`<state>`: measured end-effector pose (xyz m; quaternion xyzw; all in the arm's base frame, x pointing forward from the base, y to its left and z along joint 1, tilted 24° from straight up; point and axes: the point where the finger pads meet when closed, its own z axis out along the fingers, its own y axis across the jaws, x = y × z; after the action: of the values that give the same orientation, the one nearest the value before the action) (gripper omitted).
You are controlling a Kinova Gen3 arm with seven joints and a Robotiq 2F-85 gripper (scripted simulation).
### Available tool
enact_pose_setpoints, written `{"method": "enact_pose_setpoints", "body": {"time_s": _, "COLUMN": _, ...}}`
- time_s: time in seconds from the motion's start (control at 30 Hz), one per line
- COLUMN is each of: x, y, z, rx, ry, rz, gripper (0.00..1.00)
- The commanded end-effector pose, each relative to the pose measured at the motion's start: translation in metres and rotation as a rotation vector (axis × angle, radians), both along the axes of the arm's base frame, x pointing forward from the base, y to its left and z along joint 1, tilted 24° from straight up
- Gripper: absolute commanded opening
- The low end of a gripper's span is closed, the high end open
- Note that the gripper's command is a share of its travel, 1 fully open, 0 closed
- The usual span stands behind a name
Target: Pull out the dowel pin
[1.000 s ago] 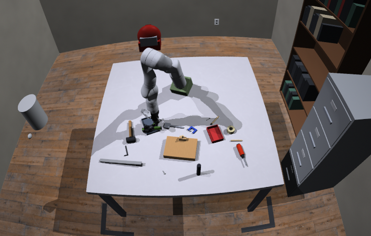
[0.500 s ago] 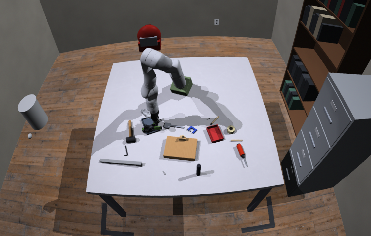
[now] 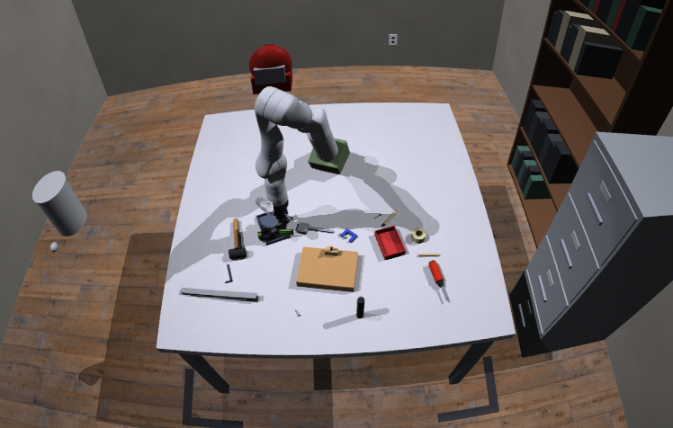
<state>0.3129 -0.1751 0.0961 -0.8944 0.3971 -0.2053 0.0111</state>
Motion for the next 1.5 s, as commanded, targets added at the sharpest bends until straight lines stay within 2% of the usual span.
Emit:
{"method": "enact_pose_setpoints", "body": {"time_s": 0.0, "x": 0.0001, "y": 0.0000, "z": 0.0005, "rx": 0.000, "ry": -0.001, "rz": 0.000, "gripper": 0.10}}
{"method": "enact_pose_setpoints", "body": {"time_s": 1.47, "x": -0.0034, "y": 0.0013, "z": 0.0089, "rx": 0.000, "ry": -0.001, "rz": 0.000, "gripper": 0.10}}
